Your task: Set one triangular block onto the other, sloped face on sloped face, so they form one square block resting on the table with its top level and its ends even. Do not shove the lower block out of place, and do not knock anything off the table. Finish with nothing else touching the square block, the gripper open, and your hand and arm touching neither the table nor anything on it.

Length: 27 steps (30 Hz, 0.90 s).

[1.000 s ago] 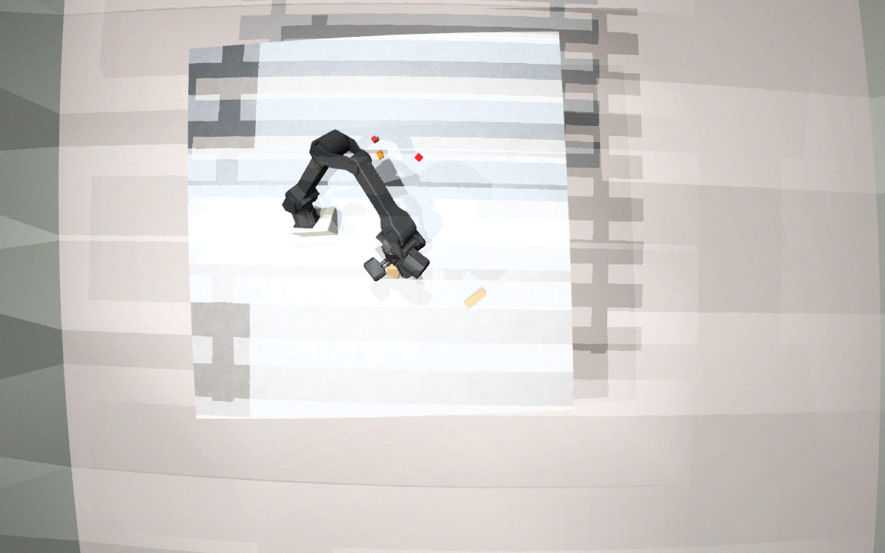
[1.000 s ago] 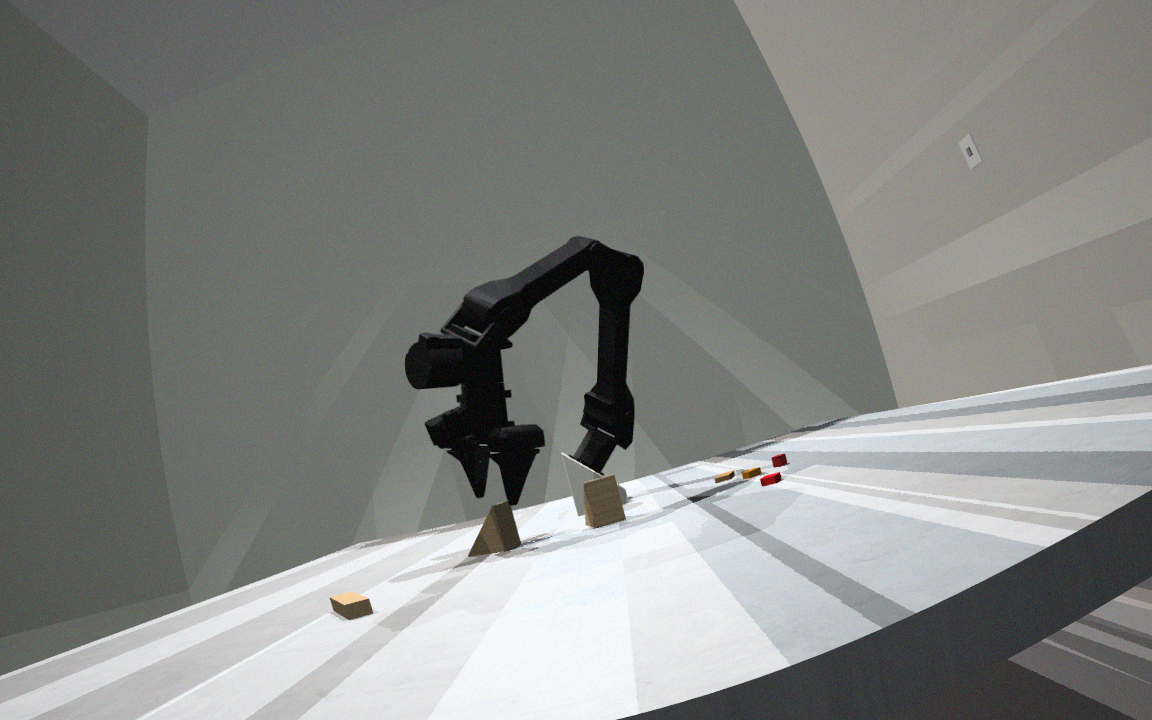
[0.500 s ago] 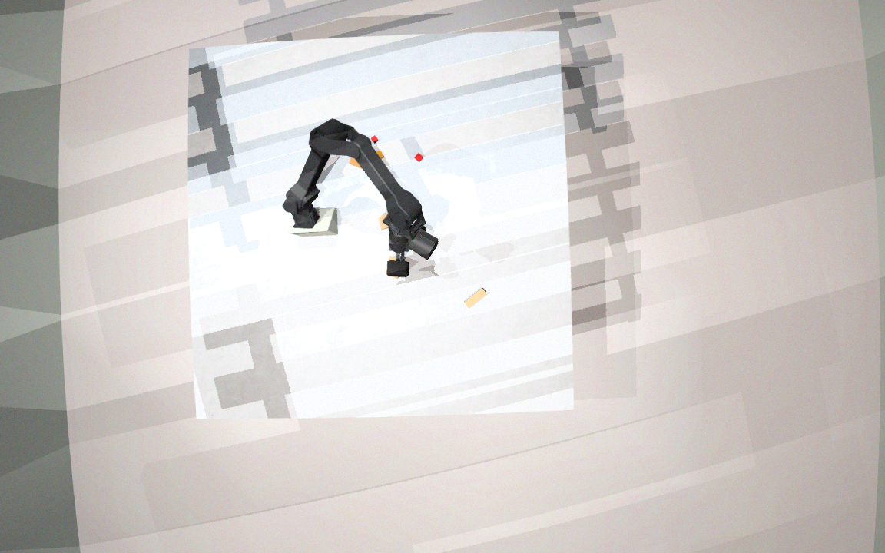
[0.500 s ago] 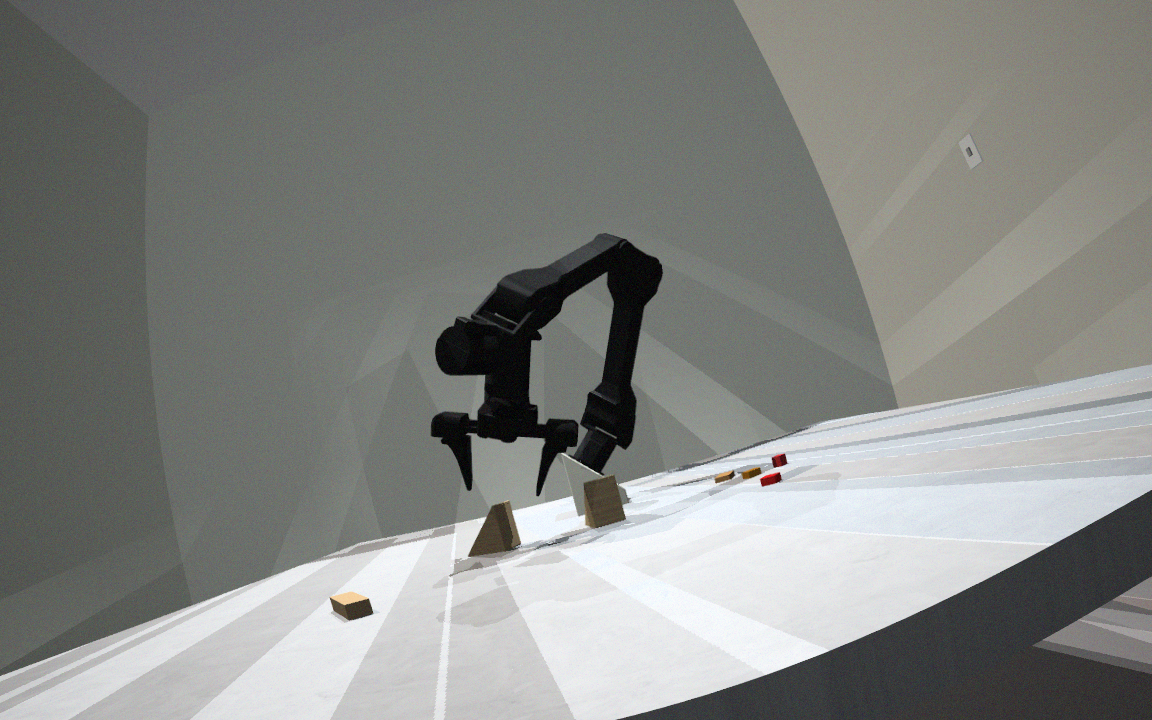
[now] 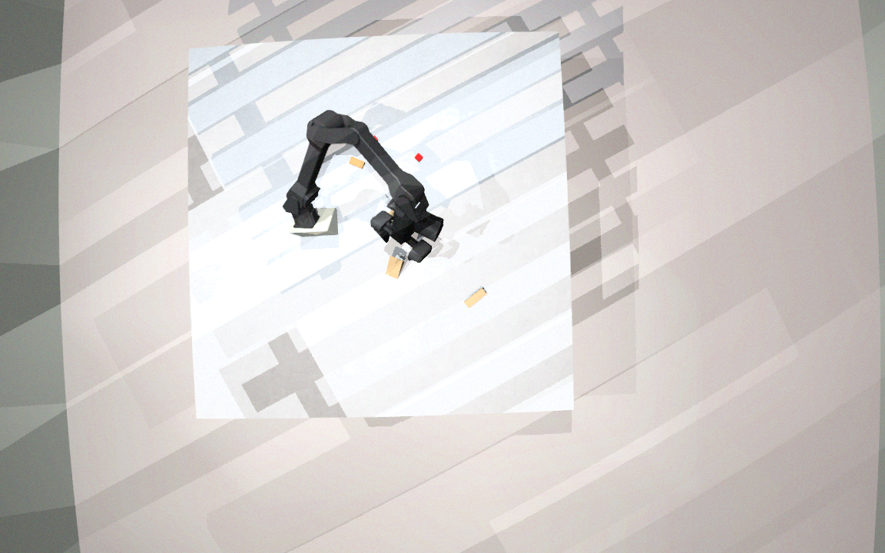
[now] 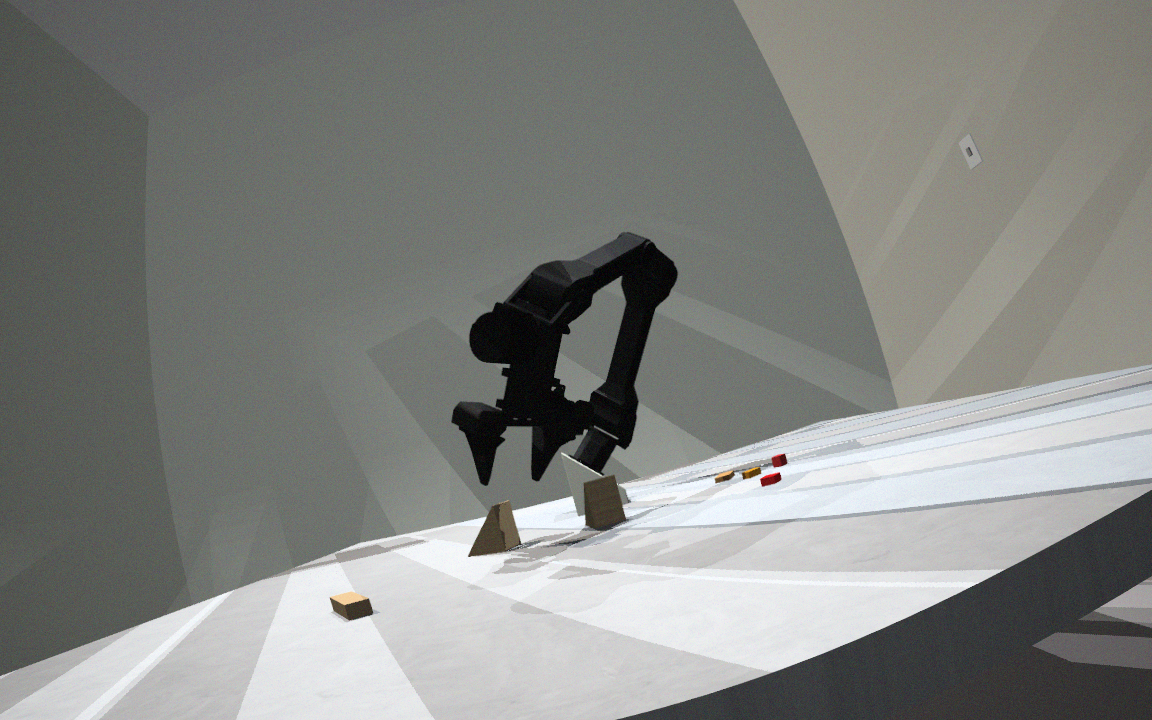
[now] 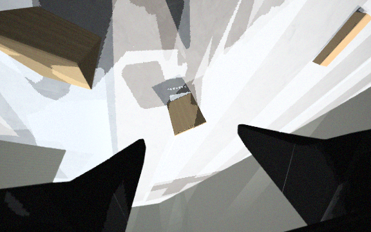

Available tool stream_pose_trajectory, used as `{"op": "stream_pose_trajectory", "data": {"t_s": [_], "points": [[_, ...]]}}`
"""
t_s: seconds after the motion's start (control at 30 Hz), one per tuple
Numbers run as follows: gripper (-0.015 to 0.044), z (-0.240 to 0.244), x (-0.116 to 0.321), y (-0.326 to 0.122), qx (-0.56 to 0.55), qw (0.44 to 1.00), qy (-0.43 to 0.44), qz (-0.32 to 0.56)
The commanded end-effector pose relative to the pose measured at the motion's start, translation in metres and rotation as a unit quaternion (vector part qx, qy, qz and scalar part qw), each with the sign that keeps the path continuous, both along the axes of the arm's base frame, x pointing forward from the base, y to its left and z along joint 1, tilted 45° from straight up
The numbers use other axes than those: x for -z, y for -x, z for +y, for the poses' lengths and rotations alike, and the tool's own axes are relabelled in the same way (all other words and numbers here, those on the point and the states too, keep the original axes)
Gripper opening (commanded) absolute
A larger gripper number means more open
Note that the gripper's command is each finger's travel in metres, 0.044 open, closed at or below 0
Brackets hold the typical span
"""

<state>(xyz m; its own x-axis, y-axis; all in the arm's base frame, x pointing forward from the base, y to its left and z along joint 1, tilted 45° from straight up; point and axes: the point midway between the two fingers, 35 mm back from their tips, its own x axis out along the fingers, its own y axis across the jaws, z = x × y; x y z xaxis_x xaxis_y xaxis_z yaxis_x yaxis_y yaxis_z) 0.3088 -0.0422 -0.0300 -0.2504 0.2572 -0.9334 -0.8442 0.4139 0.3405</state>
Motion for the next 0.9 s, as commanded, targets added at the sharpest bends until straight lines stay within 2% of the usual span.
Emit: {"op": "stream_pose_trajectory", "data": {"t_s": [0.0, 0.37, 0.87], "points": [[0.0440, 0.001, -0.009, -0.001, -0.146, 0.989, -0.008, -0.037], [0.0440, 0.001, -0.008, -0.001, -0.146, 0.989, -0.008, -0.037], [0.0440, 0.005, 0.016, 0.002, -0.146, 0.988, -0.009, -0.038]]}}
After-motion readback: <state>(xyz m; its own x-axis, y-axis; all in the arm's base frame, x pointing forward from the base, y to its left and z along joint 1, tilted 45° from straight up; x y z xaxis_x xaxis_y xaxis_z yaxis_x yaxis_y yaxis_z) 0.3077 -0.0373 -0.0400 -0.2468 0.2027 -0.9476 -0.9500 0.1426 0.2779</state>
